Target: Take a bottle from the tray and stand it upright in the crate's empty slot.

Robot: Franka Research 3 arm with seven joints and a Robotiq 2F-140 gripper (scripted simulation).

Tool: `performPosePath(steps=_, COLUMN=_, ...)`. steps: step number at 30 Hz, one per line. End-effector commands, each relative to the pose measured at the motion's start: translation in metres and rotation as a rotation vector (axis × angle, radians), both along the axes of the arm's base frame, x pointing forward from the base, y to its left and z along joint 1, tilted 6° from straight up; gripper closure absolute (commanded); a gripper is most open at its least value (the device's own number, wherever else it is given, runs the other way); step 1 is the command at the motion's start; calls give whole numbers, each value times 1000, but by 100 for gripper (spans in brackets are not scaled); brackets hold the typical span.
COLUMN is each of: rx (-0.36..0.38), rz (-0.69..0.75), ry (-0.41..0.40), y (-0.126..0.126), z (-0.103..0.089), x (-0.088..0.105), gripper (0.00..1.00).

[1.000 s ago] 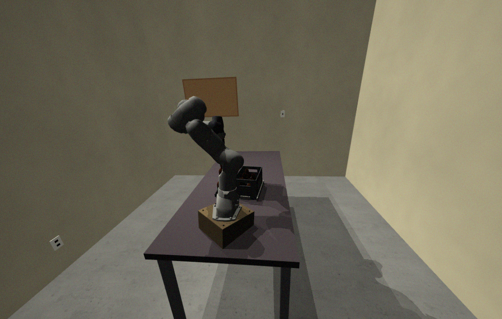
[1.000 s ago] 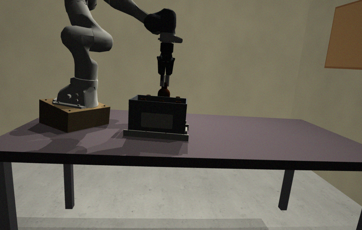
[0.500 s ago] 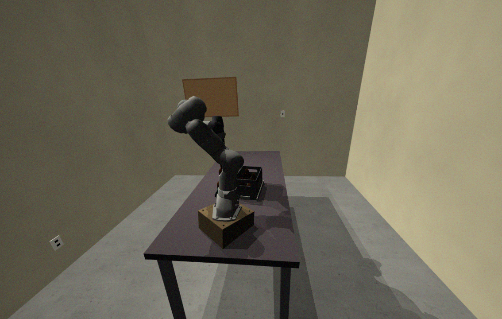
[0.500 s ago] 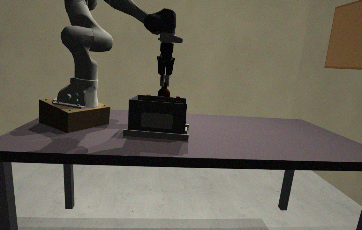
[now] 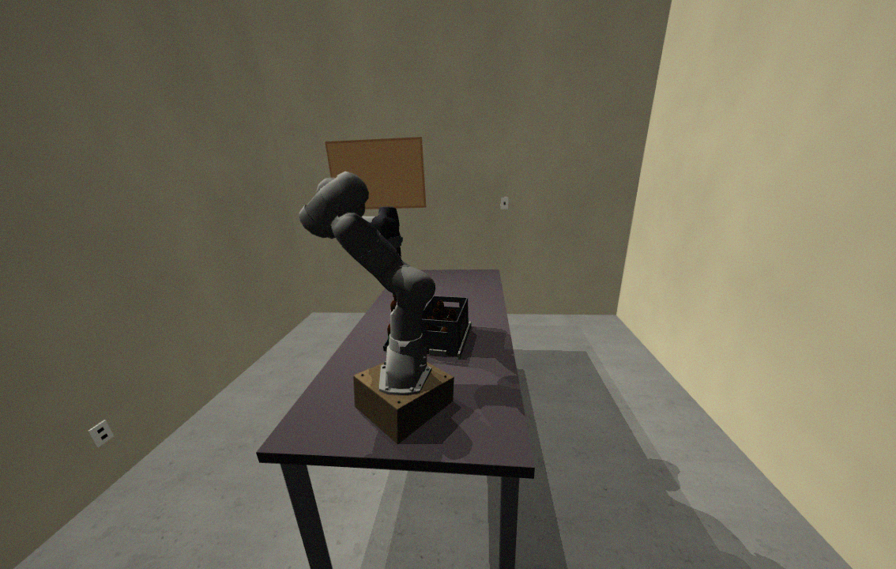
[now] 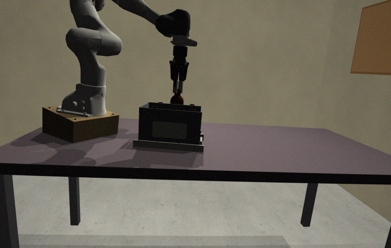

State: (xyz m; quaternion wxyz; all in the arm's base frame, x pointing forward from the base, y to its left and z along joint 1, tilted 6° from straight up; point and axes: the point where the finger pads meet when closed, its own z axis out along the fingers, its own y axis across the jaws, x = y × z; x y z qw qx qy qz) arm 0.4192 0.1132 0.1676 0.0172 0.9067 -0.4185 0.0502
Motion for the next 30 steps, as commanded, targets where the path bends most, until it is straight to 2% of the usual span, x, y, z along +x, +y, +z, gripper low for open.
performPosePath(steps=1, rx=1, rz=-4, ry=-5, y=0, z=2, x=2, gripper=100)
performPosePath(steps=13, rx=1, rz=-4, ry=-5, y=1, z=6, x=1, gripper=100)
performPosePath(steps=30, rx=1, rz=-4, ry=-5, y=2, z=21, x=0, gripper=100)
